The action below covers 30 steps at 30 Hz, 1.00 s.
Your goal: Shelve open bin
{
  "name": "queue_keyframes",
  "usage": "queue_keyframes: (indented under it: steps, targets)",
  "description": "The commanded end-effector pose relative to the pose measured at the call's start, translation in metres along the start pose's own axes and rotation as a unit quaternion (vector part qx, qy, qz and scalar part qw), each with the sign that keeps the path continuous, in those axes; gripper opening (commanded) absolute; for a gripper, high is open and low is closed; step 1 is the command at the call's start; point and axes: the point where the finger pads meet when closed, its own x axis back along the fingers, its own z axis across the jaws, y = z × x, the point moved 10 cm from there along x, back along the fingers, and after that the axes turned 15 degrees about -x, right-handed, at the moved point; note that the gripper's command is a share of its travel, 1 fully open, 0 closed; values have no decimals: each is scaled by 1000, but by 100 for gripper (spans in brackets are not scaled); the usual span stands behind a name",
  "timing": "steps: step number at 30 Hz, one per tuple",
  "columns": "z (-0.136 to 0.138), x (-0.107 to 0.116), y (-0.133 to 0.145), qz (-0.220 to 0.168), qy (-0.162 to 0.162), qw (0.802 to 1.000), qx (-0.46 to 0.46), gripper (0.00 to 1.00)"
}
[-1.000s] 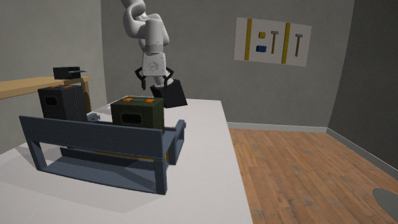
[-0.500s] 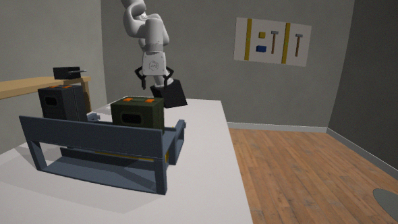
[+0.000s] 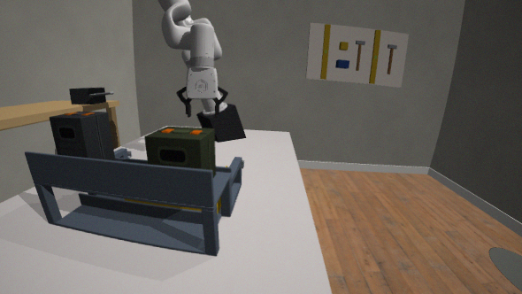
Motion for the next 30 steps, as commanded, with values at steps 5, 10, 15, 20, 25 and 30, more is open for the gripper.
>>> queue_keyframes:
  steps: [5,10,15,20,25,30]
  targets:
    - [0,1,1,-1,1,1000,0,28]
    - [0,1,1,-1,1,1000,0,28]
    - [0,1,1,-1,1,1000,0,28]
    - [0,1,1,-1,1,1000,0,28]
    - [0,1,1,-1,1,1000,0,28]
    - [0,1,1,-1,1,1000,0,28]
